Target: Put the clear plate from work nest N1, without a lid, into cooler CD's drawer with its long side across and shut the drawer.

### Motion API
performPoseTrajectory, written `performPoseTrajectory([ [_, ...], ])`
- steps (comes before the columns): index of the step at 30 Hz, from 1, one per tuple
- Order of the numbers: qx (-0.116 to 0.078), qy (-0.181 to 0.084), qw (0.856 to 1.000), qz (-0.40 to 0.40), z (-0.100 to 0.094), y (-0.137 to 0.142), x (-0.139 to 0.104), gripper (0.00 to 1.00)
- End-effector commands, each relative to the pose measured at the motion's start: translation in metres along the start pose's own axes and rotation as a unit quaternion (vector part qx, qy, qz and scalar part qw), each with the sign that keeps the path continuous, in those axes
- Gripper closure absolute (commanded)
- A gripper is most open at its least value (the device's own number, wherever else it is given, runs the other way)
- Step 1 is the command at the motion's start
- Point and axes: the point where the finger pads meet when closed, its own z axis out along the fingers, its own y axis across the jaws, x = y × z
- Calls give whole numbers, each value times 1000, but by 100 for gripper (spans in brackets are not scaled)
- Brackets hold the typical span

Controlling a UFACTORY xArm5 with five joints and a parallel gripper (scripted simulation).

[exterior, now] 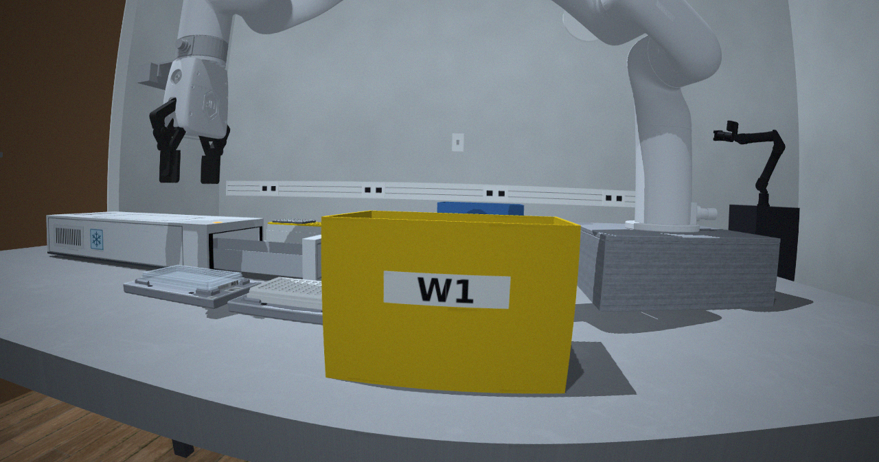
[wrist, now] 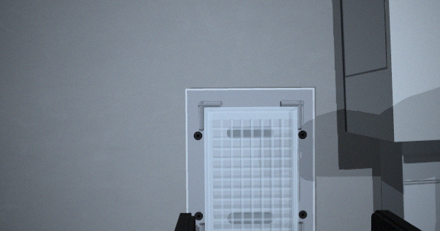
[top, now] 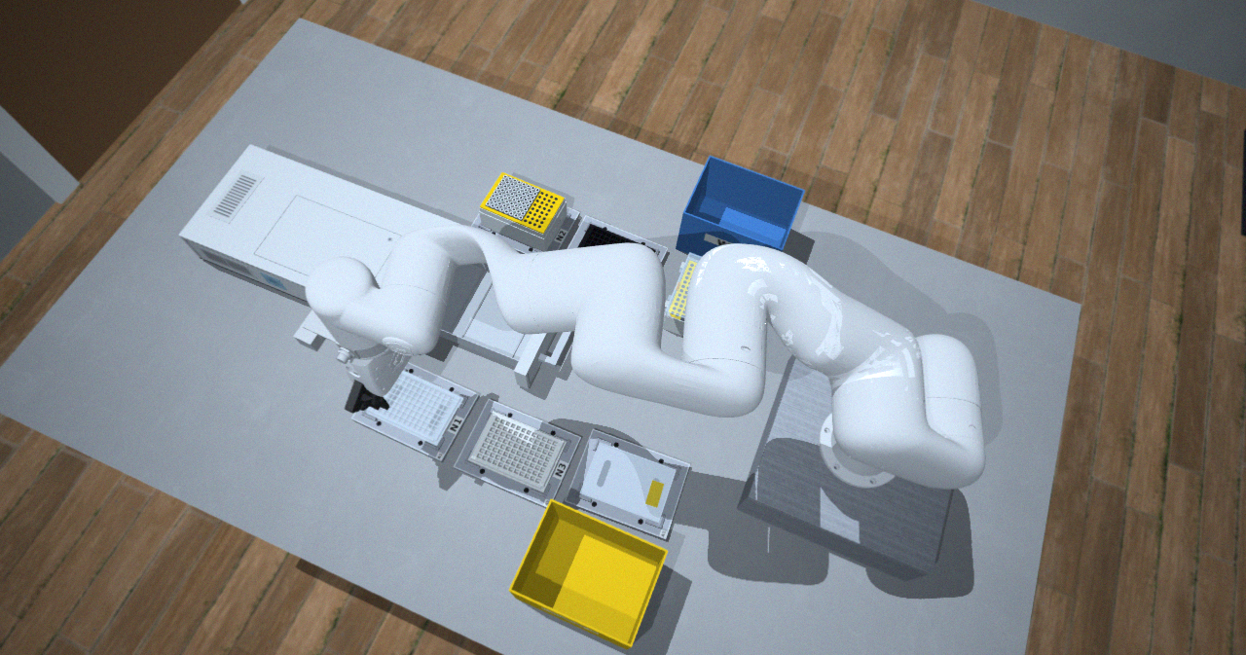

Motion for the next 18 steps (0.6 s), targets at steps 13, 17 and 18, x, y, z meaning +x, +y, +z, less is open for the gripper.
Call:
performPoseTrajectory([
  [13, 1, 3, 1000, 0, 20, -1, 2, 0],
  [17, 1, 3, 1000, 0, 26, -1, 2, 0],
  [18, 1, 3, 1000, 0, 28, -1, 2, 0],
])
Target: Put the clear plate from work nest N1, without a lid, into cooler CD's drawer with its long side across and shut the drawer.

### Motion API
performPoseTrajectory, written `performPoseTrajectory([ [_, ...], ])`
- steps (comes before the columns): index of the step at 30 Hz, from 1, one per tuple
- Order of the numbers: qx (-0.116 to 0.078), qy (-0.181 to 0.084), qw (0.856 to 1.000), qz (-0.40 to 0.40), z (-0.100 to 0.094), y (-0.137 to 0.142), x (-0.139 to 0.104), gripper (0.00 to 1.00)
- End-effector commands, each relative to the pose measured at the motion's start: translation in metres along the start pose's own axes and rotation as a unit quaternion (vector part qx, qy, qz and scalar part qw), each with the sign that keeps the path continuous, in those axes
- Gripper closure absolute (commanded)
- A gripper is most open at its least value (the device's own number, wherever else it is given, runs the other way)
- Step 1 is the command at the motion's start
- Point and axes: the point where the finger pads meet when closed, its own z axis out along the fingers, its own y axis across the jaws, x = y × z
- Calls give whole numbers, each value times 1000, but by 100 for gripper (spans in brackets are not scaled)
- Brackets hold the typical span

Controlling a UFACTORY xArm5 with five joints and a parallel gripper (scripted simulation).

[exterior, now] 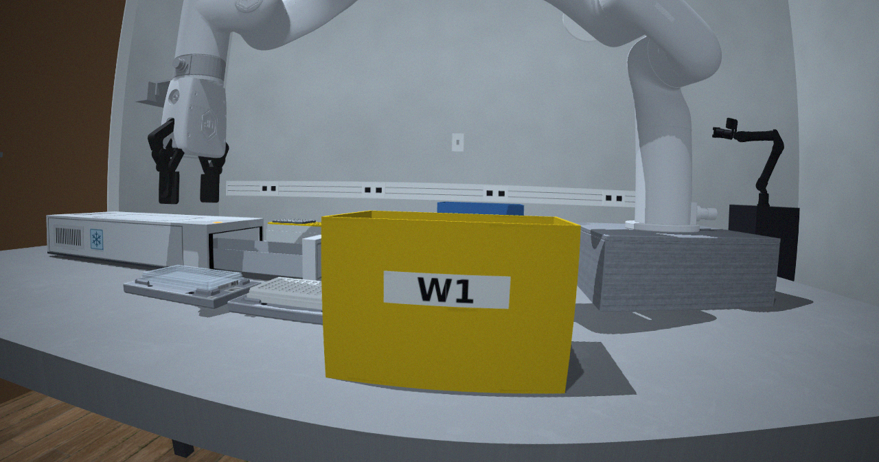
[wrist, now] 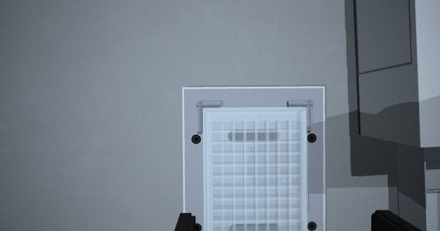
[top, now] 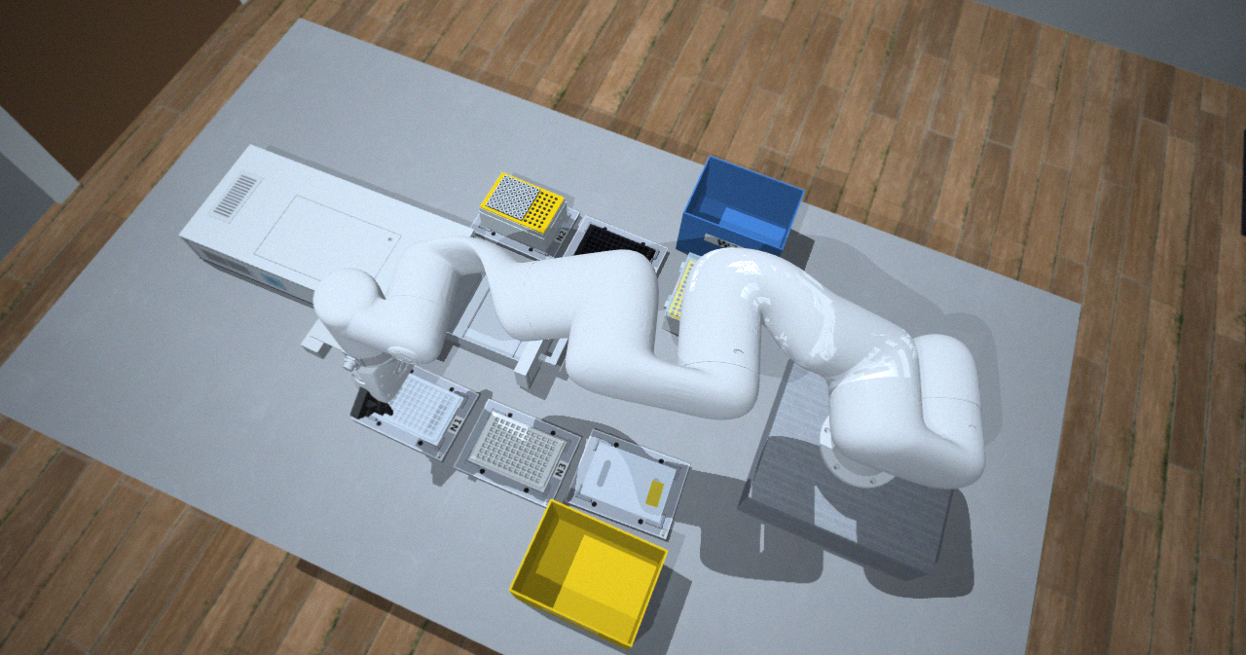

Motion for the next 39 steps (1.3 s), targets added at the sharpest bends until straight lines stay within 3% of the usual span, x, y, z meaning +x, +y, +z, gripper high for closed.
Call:
performPoseTrajectory([
  [1, 1, 3, 1000, 0, 3, 0, 2, 0],
  [39, 1, 3, 1000, 0, 60, -1, 2, 0],
])
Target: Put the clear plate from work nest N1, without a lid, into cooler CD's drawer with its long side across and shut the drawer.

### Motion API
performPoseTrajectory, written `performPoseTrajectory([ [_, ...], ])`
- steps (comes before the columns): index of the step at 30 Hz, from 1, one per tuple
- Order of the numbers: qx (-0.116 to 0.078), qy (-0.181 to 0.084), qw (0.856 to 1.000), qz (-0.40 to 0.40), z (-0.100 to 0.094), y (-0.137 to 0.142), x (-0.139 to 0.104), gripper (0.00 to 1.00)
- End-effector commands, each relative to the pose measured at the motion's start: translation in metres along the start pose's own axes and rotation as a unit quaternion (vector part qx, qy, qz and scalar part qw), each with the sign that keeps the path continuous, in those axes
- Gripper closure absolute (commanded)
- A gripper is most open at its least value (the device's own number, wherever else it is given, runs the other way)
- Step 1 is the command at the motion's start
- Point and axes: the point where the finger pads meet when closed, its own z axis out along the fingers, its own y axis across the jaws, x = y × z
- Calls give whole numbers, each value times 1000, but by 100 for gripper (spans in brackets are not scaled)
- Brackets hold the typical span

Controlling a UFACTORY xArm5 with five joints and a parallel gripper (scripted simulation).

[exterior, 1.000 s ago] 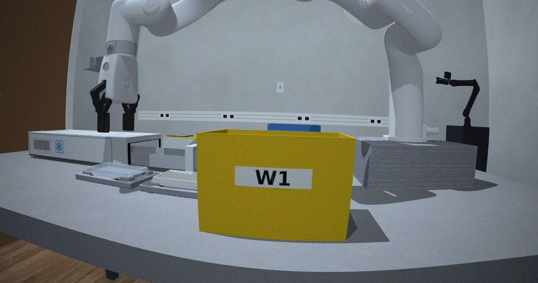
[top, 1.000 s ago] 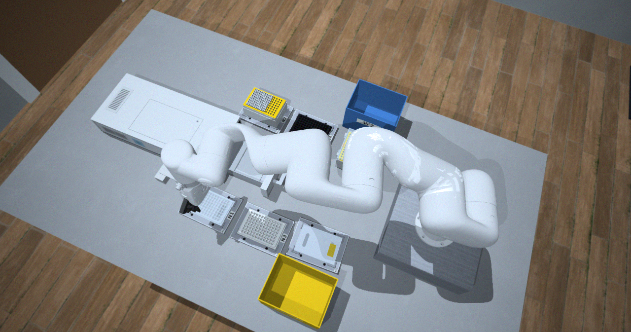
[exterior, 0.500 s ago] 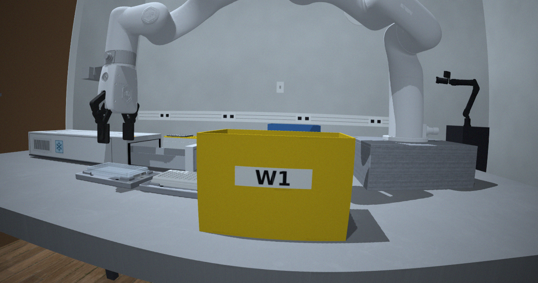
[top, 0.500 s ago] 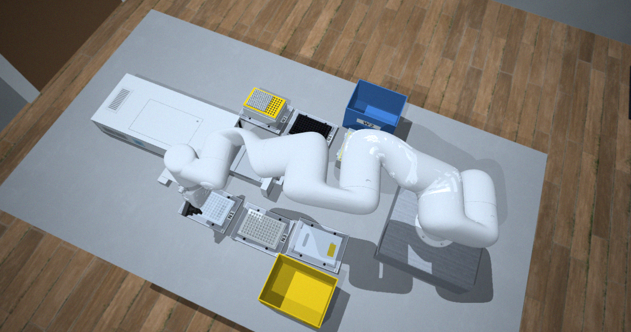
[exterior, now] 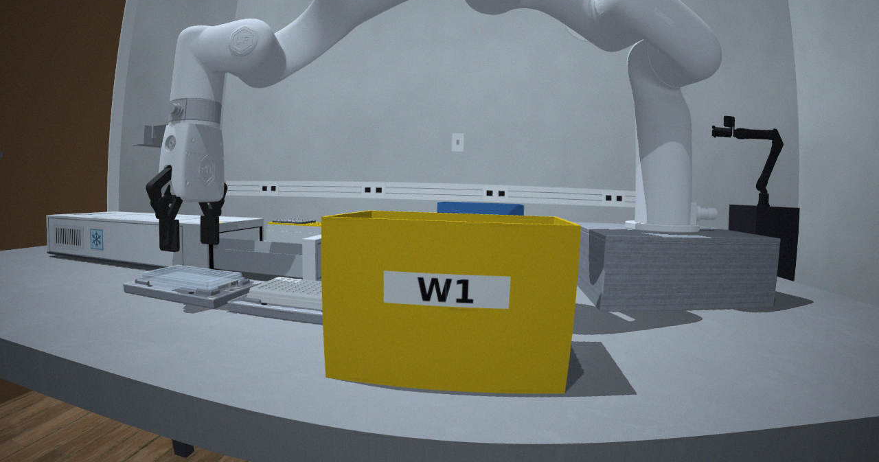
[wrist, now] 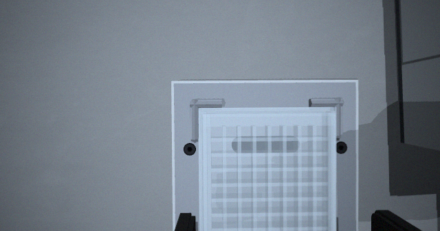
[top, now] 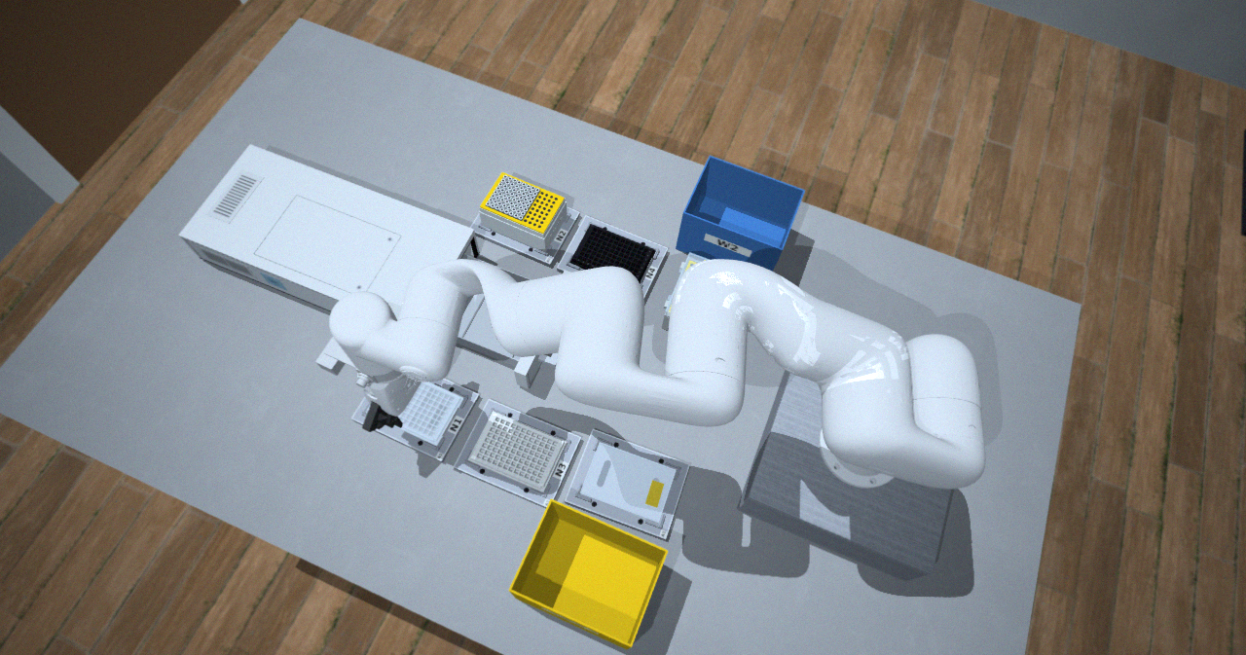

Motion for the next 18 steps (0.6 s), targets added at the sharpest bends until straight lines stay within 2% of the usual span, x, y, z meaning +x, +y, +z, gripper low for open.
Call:
performPoseTrajectory([
  [1, 1, 3, 1000, 0, 3, -1, 2, 0],
  [11, 1, 3, 1000, 0, 15, -1, 2, 0],
  [18, 1, 3, 1000, 0, 15, -1, 2, 0],
])
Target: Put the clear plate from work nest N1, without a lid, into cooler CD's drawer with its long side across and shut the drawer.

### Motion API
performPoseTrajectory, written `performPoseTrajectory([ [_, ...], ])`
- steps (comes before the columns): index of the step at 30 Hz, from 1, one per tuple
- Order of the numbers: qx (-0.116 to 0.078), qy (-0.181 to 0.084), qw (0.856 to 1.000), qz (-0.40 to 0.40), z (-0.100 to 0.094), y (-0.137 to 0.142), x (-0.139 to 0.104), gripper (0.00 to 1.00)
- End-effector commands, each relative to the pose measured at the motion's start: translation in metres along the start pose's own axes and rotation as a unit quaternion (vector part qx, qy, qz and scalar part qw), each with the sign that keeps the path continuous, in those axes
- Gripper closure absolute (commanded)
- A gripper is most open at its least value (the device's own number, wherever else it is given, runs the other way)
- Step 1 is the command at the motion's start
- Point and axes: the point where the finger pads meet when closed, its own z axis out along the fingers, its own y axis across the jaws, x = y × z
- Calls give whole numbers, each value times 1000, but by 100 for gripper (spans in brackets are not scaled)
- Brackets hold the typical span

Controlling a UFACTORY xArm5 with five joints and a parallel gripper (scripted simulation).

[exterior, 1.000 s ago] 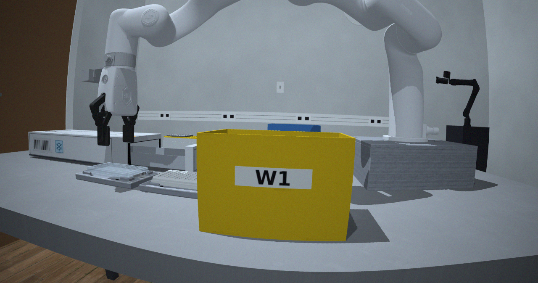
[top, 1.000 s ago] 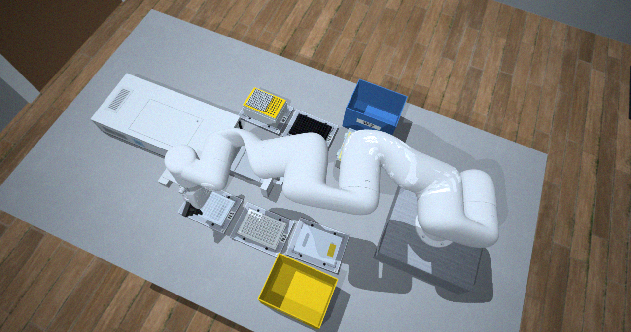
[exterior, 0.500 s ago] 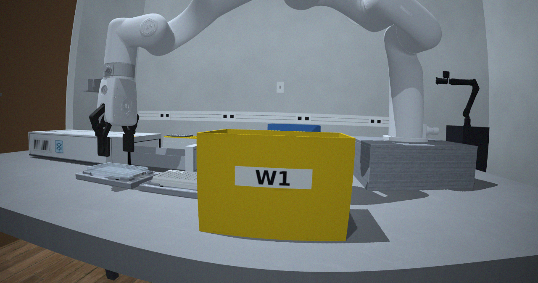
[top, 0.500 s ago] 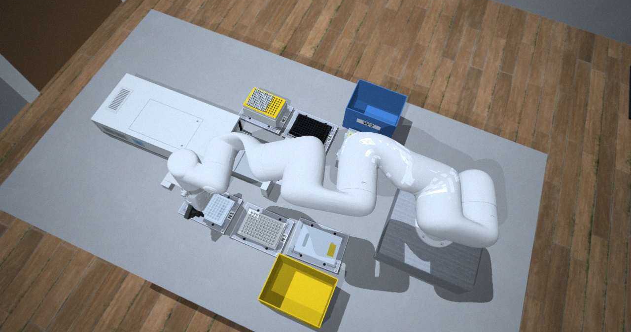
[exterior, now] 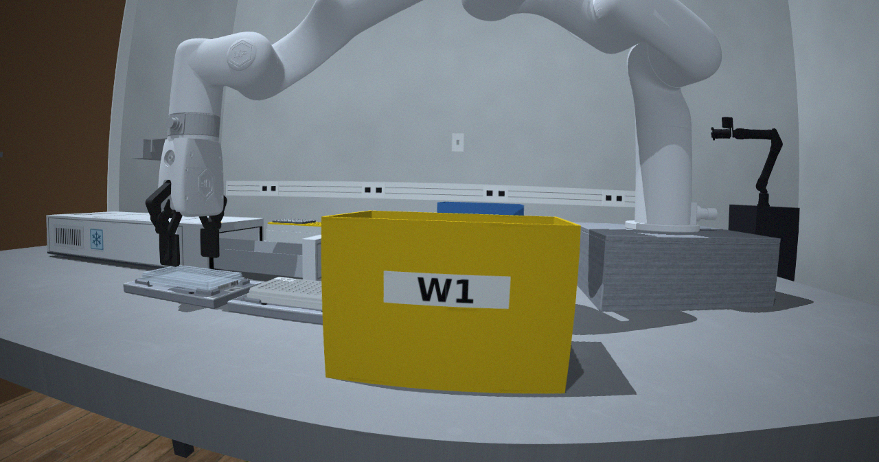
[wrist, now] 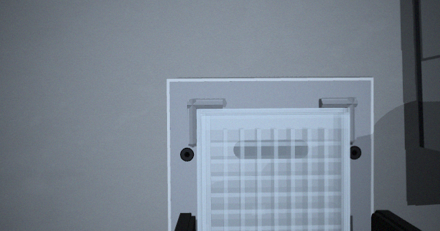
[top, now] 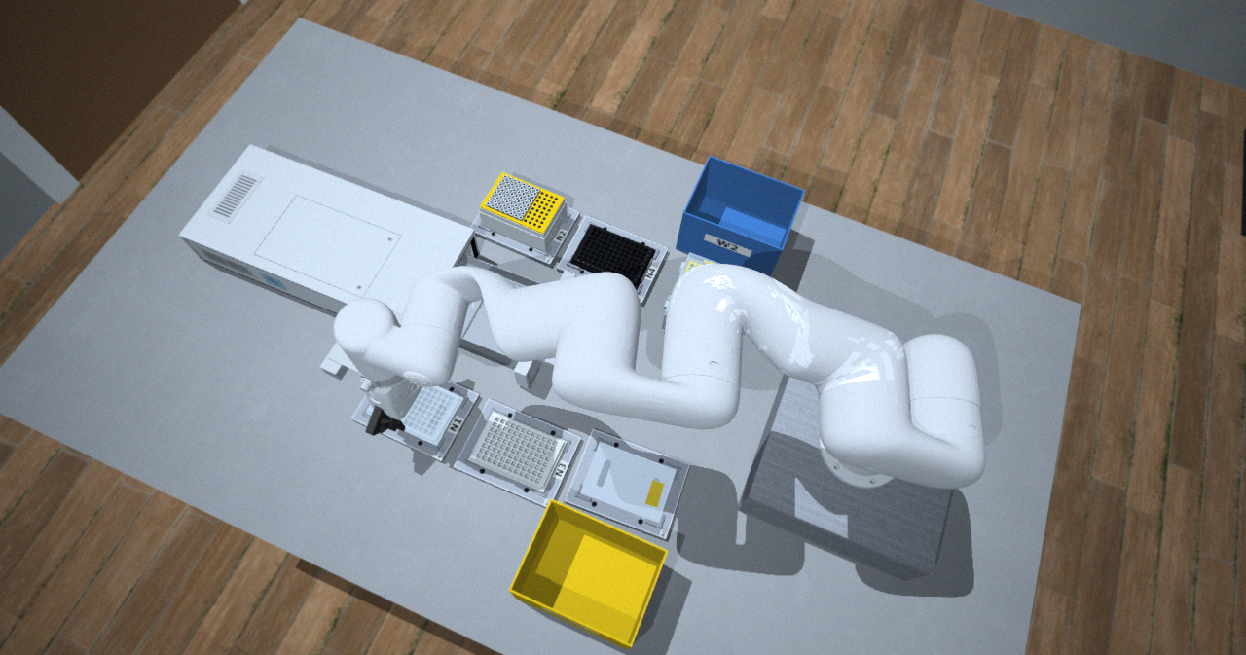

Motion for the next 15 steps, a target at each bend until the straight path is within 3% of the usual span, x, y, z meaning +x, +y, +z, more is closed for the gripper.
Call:
performPoseTrajectory([
  [1, 1, 3, 1000, 0, -3, -1, 2, 0],
  [15, 1, 3, 1000, 0, 3, -1, 2, 0],
])
